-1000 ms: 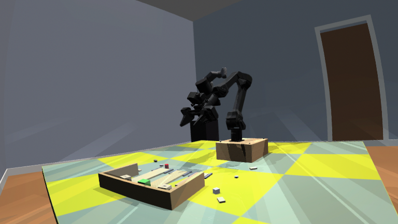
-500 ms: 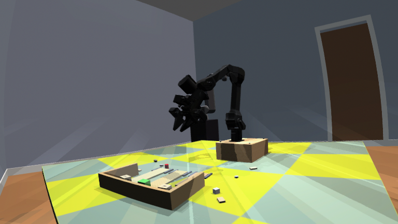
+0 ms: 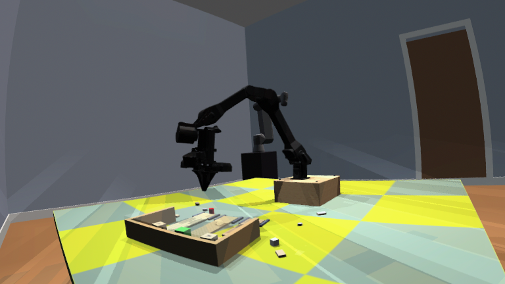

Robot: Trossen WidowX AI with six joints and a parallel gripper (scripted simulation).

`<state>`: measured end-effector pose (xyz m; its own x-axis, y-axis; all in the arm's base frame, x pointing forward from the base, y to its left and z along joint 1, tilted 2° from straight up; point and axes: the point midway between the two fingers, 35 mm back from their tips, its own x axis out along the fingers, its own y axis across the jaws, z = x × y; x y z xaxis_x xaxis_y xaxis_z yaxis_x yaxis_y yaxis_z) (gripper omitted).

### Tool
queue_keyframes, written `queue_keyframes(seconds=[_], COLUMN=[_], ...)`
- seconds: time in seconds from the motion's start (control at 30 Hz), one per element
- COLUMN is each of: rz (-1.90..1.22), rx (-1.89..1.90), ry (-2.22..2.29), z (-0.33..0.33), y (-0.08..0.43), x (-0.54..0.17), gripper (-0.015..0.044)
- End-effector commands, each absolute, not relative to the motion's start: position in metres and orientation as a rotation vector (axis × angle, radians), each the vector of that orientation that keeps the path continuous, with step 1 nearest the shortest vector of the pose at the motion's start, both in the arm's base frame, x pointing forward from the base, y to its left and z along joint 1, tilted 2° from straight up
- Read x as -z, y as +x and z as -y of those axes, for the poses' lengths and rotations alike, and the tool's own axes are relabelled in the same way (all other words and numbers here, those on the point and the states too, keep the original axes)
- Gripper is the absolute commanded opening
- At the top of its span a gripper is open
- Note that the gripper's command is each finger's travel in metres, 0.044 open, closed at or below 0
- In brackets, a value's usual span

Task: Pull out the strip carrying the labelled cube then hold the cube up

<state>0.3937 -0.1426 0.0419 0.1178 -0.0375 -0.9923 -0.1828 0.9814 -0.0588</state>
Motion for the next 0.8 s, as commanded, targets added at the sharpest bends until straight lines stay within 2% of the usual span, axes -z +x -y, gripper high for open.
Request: queue_keyframes(seconds=[0.0,0.77], rz=[-1.559,-1.56], rx=[-0.178,-0.178], ry=[-0.184,-0.184], z=[0.161,0.161], y=[0.393,0.391], x=[-0.021,0.004], gripper=[0.0,0.0])
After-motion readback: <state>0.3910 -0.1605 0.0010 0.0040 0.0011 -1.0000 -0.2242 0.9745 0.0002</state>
